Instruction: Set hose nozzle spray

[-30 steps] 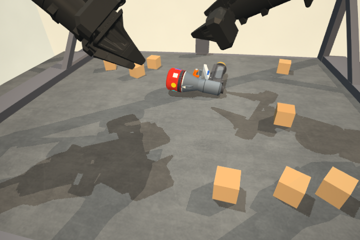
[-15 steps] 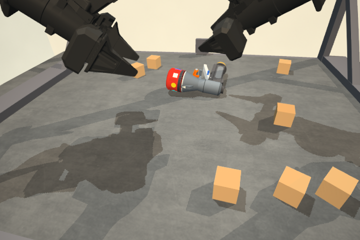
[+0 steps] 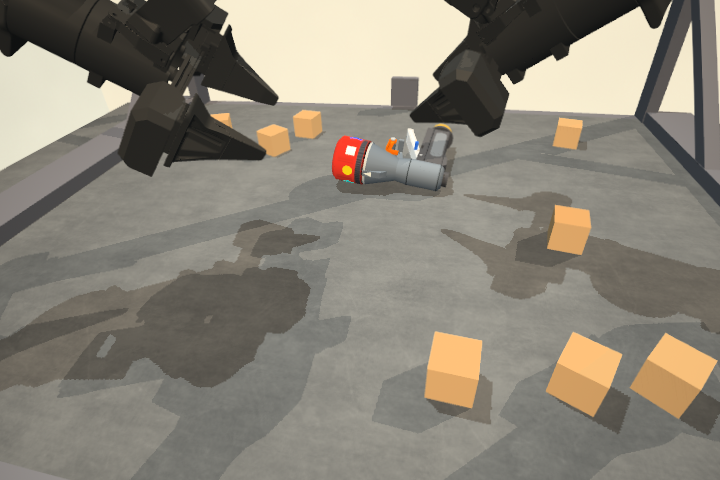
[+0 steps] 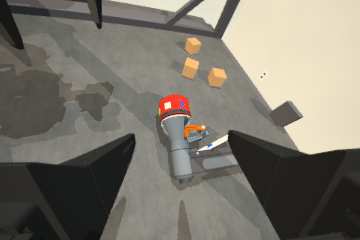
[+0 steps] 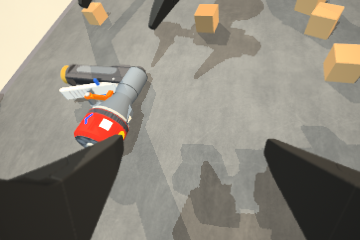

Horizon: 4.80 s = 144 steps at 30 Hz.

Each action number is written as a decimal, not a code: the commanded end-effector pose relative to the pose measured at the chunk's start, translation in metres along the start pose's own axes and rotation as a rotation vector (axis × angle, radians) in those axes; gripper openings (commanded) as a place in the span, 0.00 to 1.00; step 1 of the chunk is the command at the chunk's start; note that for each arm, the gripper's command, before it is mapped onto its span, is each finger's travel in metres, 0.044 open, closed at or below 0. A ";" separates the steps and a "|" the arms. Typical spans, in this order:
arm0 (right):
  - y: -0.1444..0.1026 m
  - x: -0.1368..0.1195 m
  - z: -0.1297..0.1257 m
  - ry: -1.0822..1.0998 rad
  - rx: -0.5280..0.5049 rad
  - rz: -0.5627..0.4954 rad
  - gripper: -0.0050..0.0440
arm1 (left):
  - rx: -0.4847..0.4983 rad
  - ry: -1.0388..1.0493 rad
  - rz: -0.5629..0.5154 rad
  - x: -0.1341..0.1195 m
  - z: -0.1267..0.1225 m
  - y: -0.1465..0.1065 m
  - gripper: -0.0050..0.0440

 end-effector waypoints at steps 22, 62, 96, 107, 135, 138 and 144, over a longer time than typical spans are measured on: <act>0.000 0.005 -0.001 -0.016 -0.007 -0.002 0.95 | -0.002 0.003 -0.013 0.006 -0.001 -0.001 0.48; -0.024 0.022 0.120 0.014 0.398 -0.057 0.95 | -0.001 0.004 -0.016 0.007 -0.001 -0.001 0.48; -0.112 0.041 0.237 0.045 0.881 -0.118 0.95 | -0.001 0.004 -0.016 0.007 -0.001 -0.001 0.85; -0.112 0.041 0.237 0.045 0.881 -0.118 0.95 | -0.001 0.004 -0.016 0.007 -0.001 -0.001 0.85; -0.112 0.041 0.237 0.045 0.881 -0.118 0.95 | 0.021 0.481 0.332 -0.001 -0.033 0.051 0.85; -0.112 0.041 0.237 0.045 0.881 -0.118 0.95 | 0.009 0.583 0.406 -0.009 -0.039 0.058 0.85; -0.112 0.041 0.237 0.045 0.881 -0.118 0.95 | -0.035 0.799 0.553 -0.026 -0.053 0.068 0.85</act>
Point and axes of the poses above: on each arm, the point midway between the two fingers, 35 mm back from their tips, its own y axis out along the fingers, its own z axis across the jaws, x = y × z, the point moved 1 cm from there along -y, back along the fingers, and after that the axes turned 8 degrees about -y, right-handed, at the moved point
